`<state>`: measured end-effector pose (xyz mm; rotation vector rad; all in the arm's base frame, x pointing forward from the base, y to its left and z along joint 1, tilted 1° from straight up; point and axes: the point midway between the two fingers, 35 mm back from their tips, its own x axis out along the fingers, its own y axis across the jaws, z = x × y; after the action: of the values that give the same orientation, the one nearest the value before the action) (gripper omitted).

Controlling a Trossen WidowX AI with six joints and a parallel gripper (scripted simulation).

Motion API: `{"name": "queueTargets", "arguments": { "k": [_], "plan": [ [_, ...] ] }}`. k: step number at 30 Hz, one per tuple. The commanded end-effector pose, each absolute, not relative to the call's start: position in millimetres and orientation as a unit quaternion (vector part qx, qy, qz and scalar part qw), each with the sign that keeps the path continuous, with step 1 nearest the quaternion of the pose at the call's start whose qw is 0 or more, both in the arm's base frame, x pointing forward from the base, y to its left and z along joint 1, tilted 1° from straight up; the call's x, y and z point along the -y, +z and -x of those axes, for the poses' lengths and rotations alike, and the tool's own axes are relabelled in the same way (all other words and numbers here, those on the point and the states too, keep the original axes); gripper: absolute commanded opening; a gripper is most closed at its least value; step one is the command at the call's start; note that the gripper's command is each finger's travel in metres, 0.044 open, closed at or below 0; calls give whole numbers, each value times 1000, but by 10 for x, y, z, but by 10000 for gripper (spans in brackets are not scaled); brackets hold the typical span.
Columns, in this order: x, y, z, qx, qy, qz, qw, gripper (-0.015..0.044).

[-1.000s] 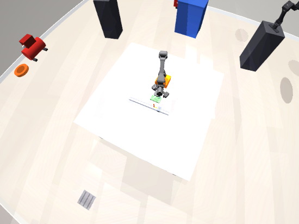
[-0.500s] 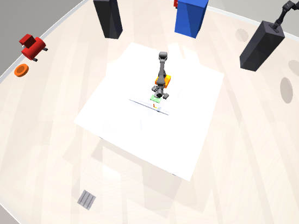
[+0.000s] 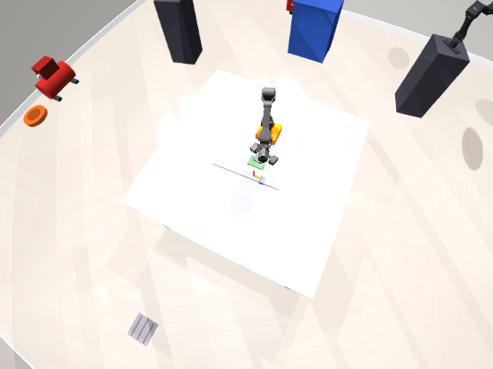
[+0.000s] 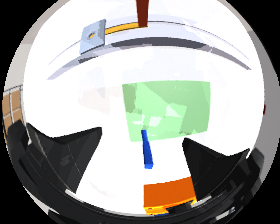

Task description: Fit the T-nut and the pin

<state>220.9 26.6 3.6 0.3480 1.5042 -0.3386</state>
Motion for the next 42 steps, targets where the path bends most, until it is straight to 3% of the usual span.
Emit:
{"name": "queueTargets", "arguments": {
  "k": [1,2,24,42],
  "plan": [
    [-252,-38,-2164,-681,-157,-153,698,440],
    [-252,-38,-2164,-681,-157,-153,698,440],
    [-252,-38,-2164,-681,-157,-153,698,-137],
    [-258,110,-2159,-681,-156,-154,698,-150]
  ]
}}
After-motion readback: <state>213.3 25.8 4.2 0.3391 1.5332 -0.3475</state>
